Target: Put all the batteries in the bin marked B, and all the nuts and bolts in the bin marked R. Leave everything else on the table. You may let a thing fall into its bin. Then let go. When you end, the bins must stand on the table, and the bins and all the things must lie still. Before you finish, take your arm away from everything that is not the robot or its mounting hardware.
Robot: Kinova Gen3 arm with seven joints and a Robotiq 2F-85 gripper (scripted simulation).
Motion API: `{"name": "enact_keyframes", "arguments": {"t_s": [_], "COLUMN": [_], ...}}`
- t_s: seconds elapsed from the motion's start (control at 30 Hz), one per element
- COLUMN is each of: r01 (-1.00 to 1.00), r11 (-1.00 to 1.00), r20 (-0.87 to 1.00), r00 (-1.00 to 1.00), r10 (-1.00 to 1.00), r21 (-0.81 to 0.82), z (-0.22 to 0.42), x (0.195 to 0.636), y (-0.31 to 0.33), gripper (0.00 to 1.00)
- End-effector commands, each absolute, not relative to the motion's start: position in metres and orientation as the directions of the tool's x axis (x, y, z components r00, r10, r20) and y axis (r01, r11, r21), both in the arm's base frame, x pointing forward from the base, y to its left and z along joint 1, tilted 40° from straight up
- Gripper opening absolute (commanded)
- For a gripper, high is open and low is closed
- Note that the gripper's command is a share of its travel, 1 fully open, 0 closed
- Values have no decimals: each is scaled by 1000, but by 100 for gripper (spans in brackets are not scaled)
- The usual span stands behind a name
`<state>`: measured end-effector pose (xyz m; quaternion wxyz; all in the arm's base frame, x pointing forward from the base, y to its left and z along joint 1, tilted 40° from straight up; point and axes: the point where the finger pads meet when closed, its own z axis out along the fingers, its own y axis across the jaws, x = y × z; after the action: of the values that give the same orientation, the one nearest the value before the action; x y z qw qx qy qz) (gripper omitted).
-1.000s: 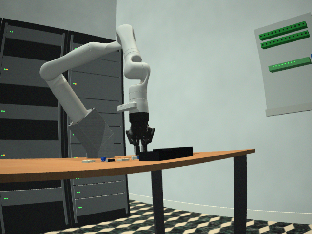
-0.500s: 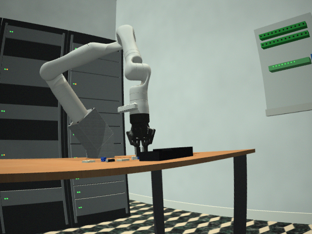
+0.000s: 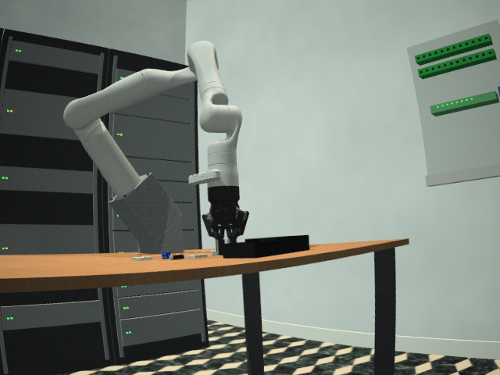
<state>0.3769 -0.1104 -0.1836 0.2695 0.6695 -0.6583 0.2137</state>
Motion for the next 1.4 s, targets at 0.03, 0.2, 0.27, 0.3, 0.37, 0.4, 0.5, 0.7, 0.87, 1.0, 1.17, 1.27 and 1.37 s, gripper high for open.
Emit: {"name": "enact_keyframes", "arguments": {"t_s": [0.03,0.2,0.27,0.3,0.37,0.4,0.5,0.7,0.87,1.0,1.17,1.27,1.37], "r01": [-997,-997,-997,-997,-997,-997,-997,-997,-997,-997,-997,-997,-997], "r11": [11,11,11,11,11,11,11,11,11,11,11,11,11], "r20": [641,640,640,640,641,641,641,641,641,641,641,641,641], "r00": [42,42,42,42,42,42,42,42,42,42,42,42,42], "r10": [-767,-767,-767,-767,-767,-767,-767,-767,-767,-767,-767,-767,-767], "r21": [79,78,78,78,79,79,79,79,79,79,79,79,79], "z": [-184,-184,-184,-184,-184,-184,-184,-184,-184,-184,-181,-173,-166], "x": [378,378,378,378,378,378,378,378,378,378,378,379,379], "y": [-110,-110,-110,-110,-110,-110,-110,-110,-110,-110,-107,-101,-95], "gripper": [31,11,11,11,11,11,11,11,11,11,11,11,11]}}
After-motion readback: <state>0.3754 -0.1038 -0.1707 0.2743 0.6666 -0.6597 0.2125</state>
